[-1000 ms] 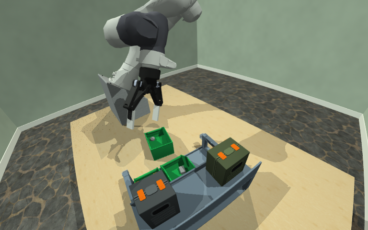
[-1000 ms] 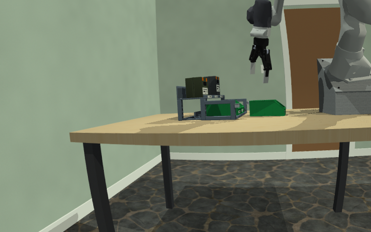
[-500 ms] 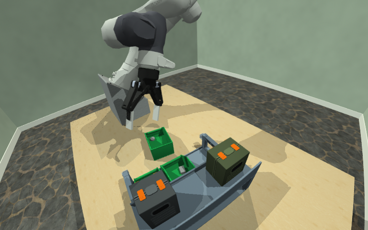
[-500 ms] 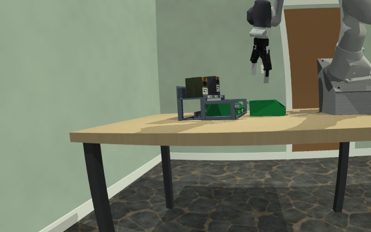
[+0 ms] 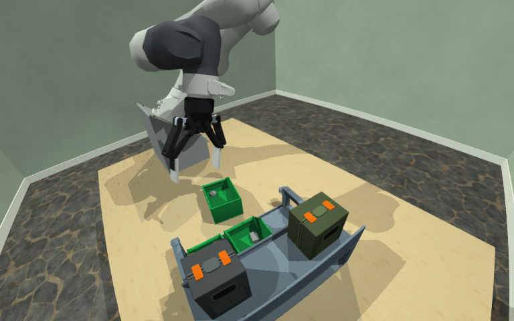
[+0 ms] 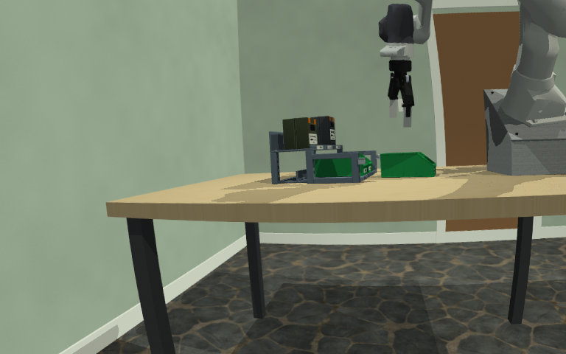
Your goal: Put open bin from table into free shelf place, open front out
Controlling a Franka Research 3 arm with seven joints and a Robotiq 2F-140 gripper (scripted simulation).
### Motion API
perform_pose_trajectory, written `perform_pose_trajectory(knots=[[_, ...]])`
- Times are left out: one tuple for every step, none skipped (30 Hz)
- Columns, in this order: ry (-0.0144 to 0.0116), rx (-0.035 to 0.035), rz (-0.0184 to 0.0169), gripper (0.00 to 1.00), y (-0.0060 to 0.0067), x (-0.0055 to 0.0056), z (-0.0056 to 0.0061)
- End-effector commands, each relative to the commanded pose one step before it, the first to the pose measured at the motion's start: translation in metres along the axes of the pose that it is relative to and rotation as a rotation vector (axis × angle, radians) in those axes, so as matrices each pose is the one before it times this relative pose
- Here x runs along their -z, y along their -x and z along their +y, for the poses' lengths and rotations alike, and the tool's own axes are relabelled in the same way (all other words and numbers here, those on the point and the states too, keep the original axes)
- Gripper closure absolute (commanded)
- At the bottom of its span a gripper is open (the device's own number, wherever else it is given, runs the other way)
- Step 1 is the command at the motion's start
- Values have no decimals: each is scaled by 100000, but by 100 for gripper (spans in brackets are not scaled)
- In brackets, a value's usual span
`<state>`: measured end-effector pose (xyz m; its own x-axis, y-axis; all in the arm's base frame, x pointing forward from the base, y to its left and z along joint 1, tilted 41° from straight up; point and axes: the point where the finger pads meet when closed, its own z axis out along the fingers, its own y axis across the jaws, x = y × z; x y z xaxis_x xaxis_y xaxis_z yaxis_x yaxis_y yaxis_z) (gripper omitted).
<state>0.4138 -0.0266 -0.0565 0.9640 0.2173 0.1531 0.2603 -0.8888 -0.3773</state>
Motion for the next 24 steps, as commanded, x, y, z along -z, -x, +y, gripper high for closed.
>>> perform_pose_trajectory(knots=[[-9497, -16560, -1881, 0, 505, 204, -1071], [-1336, -2136, -306, 0, 149, -20, -33], [-1289, -2061, -305, 0, 143, -16, -29], [-1249, -1998, -304, 0, 137, -13, -25], [-1216, -1946, -305, 0, 133, -9, -22], [-1193, -1911, -307, 0, 129, -6, -19], [-1174, -1879, -310, 0, 126, -3, -16], [-1161, -1859, -315, 0, 124, 0, -14], [0, 0, 0, 0, 0, 0, 0], [0, 0, 0, 0, 0, 0, 0], [-1617, -2589, -451, 0, 170, 5, -16], [-1491, -2387, -430, 0, 155, 9, -11], [-1365, -2186, -406, 0, 141, 12, -7], [-1240, -1986, -379, 0, 127, 15, -4], [-1116, -1788, -349, 0, 113, 16, -1], [-995, -1594, -318, 0, 100, 17, 0], [-877, -1405, -286, 0, 88, 16, 1], [-763, -1222, -253, 0, 76, 16, 2], [-653, -1046, -219, 0, 65, 14, 3], [-548, -878, -186, 0, 54, 13, 3], [-450, -721, -155, 0, 44, 11, 2], [-359, -575, -124, 0, 35, 9, 2], [-276, -441, -96, 0, 27, 7, 2], [-201, -323, -71, 0, 20, 5, 1]])
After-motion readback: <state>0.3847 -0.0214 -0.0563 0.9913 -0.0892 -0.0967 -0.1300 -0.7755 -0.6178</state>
